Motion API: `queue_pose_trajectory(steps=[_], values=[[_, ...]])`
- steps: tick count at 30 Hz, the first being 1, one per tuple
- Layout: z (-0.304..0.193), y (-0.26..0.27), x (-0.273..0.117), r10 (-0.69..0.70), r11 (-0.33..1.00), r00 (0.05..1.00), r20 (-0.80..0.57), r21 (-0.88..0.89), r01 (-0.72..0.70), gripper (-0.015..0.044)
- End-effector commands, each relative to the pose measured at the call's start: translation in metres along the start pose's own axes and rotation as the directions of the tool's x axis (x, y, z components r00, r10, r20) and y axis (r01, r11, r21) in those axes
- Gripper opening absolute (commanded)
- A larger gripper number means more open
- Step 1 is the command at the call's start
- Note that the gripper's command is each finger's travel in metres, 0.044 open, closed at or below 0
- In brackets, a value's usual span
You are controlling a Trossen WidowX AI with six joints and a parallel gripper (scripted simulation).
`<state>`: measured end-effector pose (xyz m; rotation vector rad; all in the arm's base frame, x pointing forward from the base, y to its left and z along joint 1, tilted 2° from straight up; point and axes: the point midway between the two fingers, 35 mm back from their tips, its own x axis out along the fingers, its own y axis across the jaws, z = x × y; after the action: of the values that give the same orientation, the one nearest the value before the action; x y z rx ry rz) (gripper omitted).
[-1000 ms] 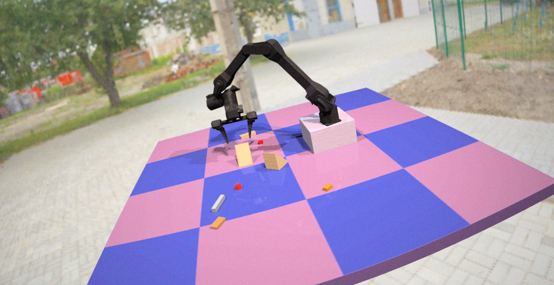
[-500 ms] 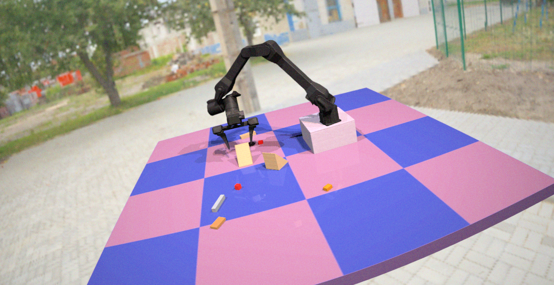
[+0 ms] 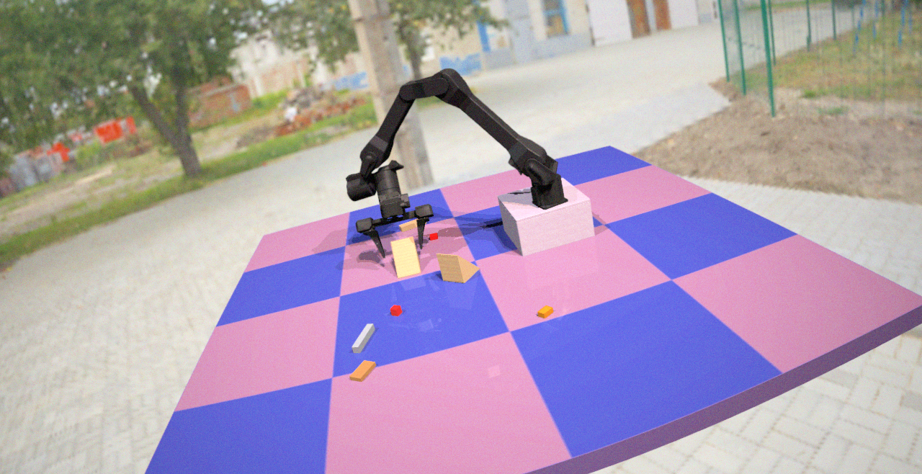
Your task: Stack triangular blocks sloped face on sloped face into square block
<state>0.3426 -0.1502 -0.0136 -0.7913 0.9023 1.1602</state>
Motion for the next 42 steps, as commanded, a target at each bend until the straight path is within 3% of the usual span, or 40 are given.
queue_pose_trajectory(steps=[1, 16, 22, 31, 39, 42], values=[[0.001, 0.004, 0.009, 0.01, 1.0, 1.0, 0.008, 0.01, -0.011, 0.044], [0.004, 0.007, 0.03, 0.011, 1.0, 1.0, 0.01, 0.01, -0.011, 0.044], [0.004, 0.007, 0.03, 0.011, 1.0, 1.0, 0.01, 0.01, -0.011, 0.0282], [0.004, 0.007, 0.03, 0.011, 1.0, 1.0, 0.01, 0.01, -0.011, 0.0222], [0.005, 0.006, 0.026, 0.009, 1.0, 1.0, 0.006, 0.004, -0.009, 0.0012], [0.005, 0.006, 0.026, 0.009, 1.0, 1.0, 0.006, 0.004, -0.009, 0.0]])
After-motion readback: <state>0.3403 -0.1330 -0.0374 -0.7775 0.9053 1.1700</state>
